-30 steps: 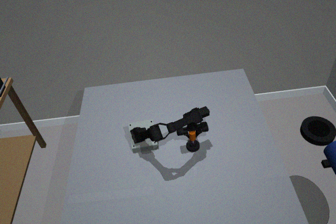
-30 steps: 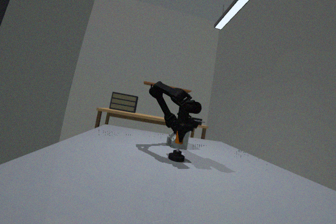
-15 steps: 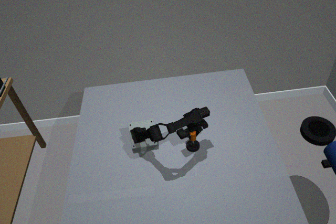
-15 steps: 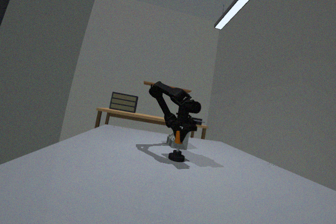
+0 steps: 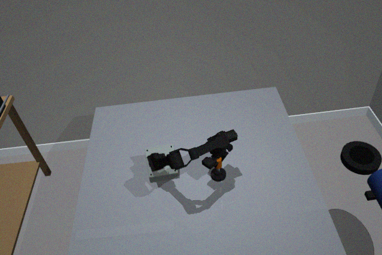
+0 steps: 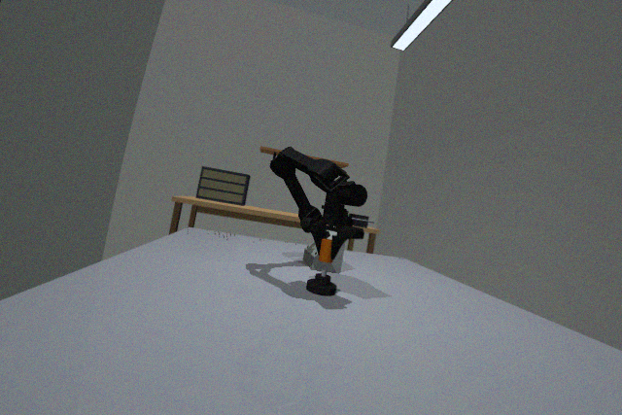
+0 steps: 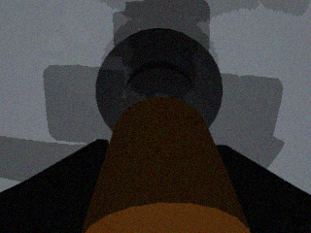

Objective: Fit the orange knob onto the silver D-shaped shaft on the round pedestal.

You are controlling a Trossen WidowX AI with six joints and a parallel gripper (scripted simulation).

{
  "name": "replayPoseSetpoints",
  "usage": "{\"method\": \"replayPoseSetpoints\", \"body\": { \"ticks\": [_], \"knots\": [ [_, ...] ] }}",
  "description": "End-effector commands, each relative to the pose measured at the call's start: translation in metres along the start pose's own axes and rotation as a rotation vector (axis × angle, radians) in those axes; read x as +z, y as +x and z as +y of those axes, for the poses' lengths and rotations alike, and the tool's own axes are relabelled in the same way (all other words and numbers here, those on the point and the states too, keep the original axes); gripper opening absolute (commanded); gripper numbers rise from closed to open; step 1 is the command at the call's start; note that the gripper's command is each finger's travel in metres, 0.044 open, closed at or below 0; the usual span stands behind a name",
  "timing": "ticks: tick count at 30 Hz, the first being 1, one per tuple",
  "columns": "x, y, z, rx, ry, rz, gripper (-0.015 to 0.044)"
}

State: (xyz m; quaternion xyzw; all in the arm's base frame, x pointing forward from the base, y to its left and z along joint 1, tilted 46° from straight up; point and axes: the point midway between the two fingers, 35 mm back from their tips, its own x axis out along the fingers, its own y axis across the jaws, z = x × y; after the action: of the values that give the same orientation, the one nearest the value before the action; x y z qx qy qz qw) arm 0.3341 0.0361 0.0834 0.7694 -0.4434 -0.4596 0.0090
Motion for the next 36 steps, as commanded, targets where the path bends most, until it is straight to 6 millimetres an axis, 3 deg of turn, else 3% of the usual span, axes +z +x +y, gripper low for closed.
{"method": "replayPoseSetpoints", "body": {
  "ticks": [1, 36],
  "knots": [
    [0.0028, -0.0004, -0.001, 0.0, -0.11, 0.005, 0.0],
    [-0.0028, -0.0005, 0.0016, 0.002, -0.885, 0.004, 0.0]
  ]
}}
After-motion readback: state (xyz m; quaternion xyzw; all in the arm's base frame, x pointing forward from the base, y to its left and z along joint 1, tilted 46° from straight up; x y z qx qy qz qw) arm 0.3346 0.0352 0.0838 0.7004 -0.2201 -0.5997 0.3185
